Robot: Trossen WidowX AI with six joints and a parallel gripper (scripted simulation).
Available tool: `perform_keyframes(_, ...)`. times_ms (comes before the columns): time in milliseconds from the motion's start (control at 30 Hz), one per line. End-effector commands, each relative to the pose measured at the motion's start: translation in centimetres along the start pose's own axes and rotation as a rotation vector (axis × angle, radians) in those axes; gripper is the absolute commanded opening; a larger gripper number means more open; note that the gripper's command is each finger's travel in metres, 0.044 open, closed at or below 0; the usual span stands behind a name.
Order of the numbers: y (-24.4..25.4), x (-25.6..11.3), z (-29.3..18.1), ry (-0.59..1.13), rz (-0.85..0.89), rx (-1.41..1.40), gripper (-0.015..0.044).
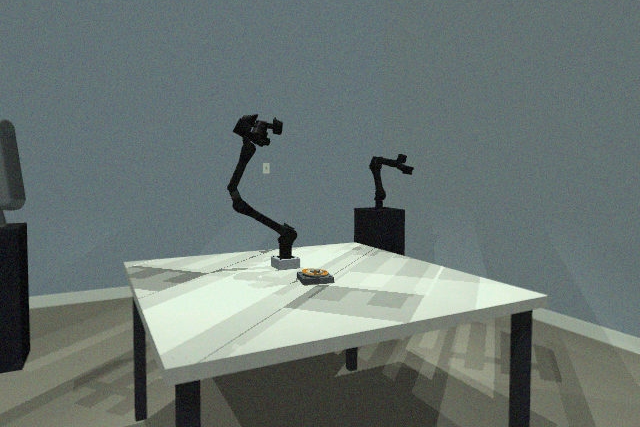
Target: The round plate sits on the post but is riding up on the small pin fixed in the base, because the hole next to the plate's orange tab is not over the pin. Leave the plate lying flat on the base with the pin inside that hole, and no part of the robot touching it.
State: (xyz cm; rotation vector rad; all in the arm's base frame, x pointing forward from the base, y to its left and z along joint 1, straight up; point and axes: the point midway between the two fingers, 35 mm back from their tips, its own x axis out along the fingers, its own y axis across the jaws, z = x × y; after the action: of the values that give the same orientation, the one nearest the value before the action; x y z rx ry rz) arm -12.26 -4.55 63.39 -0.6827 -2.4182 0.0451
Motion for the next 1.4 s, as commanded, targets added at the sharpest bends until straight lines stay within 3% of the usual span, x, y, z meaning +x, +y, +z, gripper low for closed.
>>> perform_keyframes(0,0.6,0.3,0.0,0.002,0.018,0.02,0.0374)
perform_keyframes(100,8.1,2.3,-0.1,0.052,0.226,0.244,0.0295)
perform_keyframes(233,12.7,2.6,-0.2,0.105,0.349,0.376,0.019)
perform_keyframes(467,24.2,0.4,-0.4,0.313,0.663,0.669,0.0006)
perform_keyframes(800,37.0,-7.5,-0.4,0.715,0.989,1.036,0.0)
perform_keyframes(1033,44.2,-17.2,0.4,1.141,1.176,1.269,0.0)
perform_keyframes(1367,48.3,-31.4,3.3,1.814,1.303,1.459,0.0)
